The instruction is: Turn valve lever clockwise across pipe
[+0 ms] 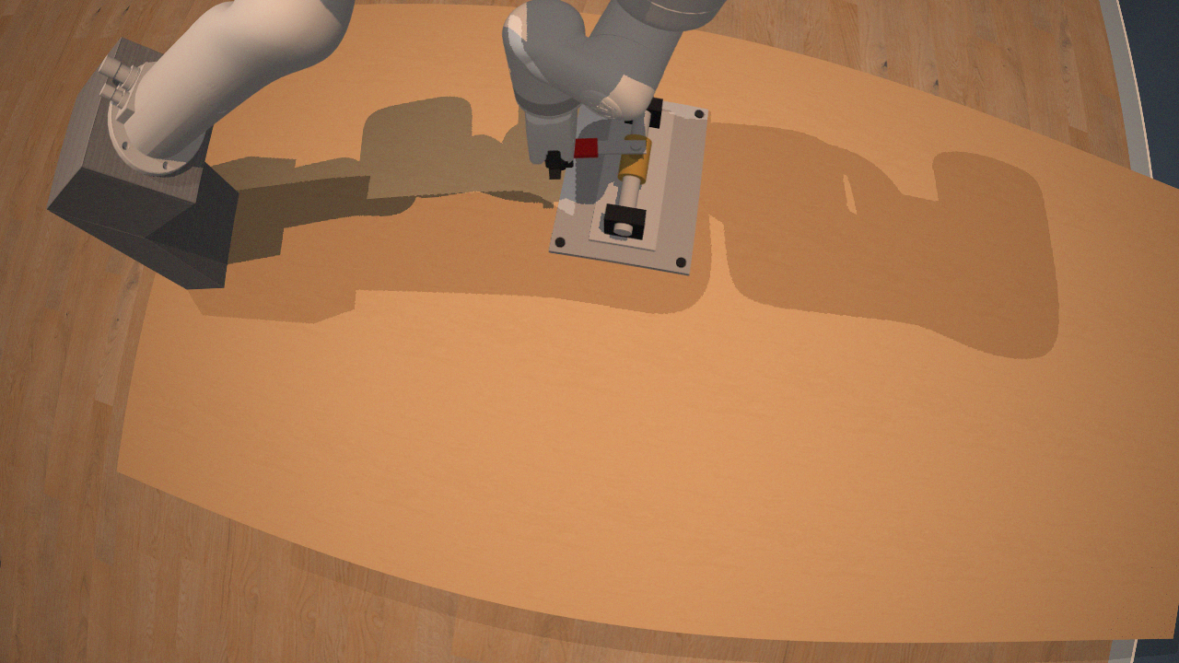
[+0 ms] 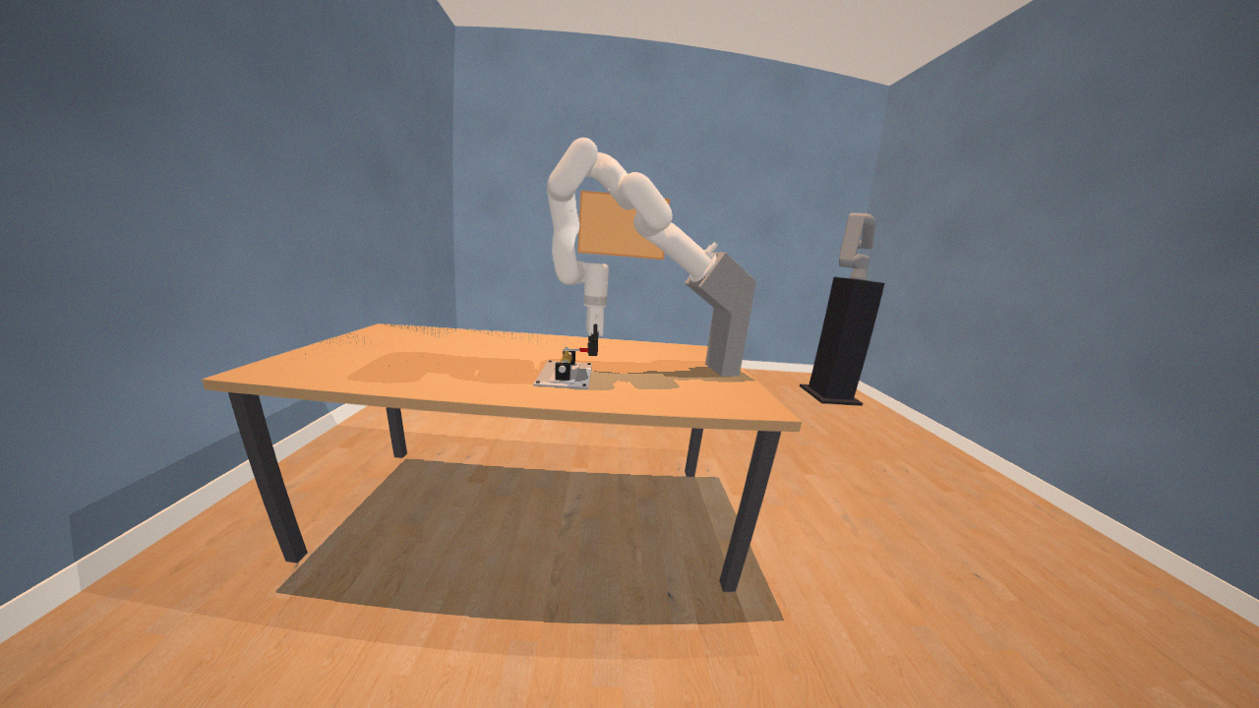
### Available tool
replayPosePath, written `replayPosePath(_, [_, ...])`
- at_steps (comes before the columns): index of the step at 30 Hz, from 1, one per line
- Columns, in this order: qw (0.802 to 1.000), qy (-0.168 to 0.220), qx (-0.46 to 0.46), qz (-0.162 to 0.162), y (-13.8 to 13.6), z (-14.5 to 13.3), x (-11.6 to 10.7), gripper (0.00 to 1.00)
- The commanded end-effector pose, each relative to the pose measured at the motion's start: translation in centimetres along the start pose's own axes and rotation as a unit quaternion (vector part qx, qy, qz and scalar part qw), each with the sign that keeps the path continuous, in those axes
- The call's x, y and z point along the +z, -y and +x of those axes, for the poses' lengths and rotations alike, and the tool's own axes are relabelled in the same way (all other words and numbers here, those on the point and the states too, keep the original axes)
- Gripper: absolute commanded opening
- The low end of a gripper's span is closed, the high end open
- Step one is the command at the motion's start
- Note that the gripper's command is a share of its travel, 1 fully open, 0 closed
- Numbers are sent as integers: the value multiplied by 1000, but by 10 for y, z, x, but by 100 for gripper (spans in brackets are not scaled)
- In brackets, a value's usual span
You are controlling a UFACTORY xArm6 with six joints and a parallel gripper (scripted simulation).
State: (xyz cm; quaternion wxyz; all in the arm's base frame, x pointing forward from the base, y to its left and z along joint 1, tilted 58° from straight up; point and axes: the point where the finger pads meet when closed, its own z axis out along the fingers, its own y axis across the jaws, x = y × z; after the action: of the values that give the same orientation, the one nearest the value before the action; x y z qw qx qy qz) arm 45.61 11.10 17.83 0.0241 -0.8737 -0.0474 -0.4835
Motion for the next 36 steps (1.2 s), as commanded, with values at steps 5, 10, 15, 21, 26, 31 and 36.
replayPosePath(5, [1000,0,25,3,7,0,-1,0])
replayPosePath(10, [999,0,35,3,9,1,-1,0])
replayPosePath(15, [998,0,57,3,13,1,-1,0])
replayPosePath(21, [998,0,57,3,13,1,-1,0])
replayPosePath(26, [998,0,57,3,13,1,-1,0])
replayPosePath(31, [998,0,57,3,13,1,-1,68])
replayPosePath(36, [998,0,57,3,13,1,-1,68])
